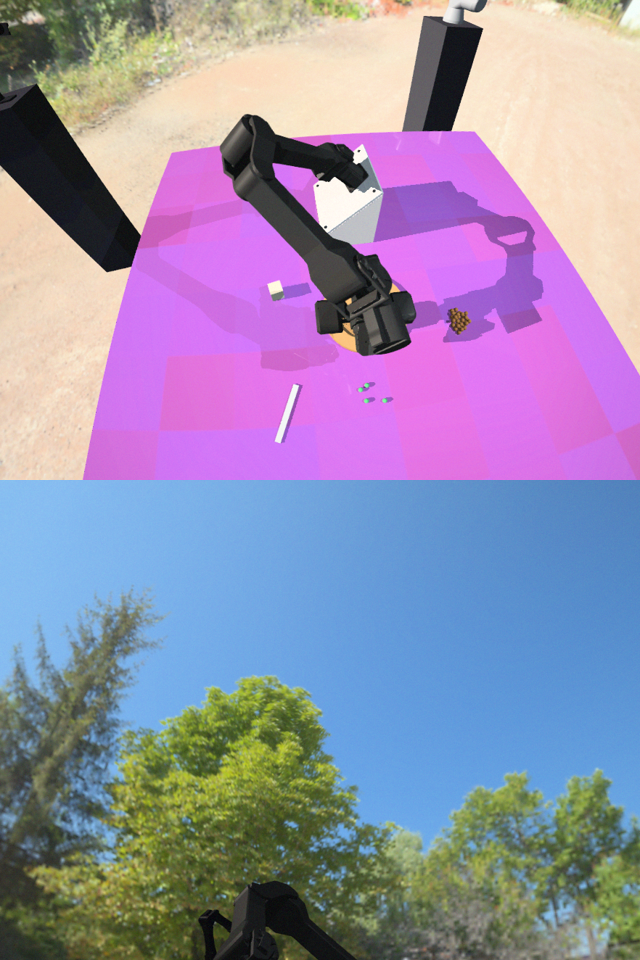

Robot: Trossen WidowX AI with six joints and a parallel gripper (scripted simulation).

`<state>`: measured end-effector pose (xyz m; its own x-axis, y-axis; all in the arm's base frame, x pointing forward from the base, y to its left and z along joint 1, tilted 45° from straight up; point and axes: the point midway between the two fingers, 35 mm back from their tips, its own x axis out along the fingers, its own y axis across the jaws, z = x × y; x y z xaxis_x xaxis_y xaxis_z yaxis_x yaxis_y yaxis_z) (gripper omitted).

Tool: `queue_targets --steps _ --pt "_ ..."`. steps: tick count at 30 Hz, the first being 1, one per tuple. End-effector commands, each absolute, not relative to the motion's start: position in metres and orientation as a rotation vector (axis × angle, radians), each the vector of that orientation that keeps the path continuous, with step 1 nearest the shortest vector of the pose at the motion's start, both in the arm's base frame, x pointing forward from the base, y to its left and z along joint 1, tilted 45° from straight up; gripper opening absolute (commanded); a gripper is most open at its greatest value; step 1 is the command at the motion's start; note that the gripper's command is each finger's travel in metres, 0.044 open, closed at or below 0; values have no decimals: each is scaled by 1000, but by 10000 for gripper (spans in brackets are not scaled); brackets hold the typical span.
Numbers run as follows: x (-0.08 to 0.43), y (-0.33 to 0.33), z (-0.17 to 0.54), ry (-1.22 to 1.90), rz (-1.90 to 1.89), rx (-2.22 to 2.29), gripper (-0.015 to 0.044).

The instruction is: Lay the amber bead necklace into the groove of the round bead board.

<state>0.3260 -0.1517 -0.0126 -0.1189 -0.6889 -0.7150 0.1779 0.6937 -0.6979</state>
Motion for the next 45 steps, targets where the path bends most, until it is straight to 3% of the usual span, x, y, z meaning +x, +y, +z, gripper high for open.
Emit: queue_targets --steps 1,5,35,40,45 --pt "324 -141 -5 1535 -751 -471 230" --pt "323 -149 -13 1535 -751 -472 125" --pt "320 -169 -34 1535 -752 -473 120" --pt "321 -168 -32 1530 -751 -467 0" --pt "321 -168 -32 1530 -751 -467 0"
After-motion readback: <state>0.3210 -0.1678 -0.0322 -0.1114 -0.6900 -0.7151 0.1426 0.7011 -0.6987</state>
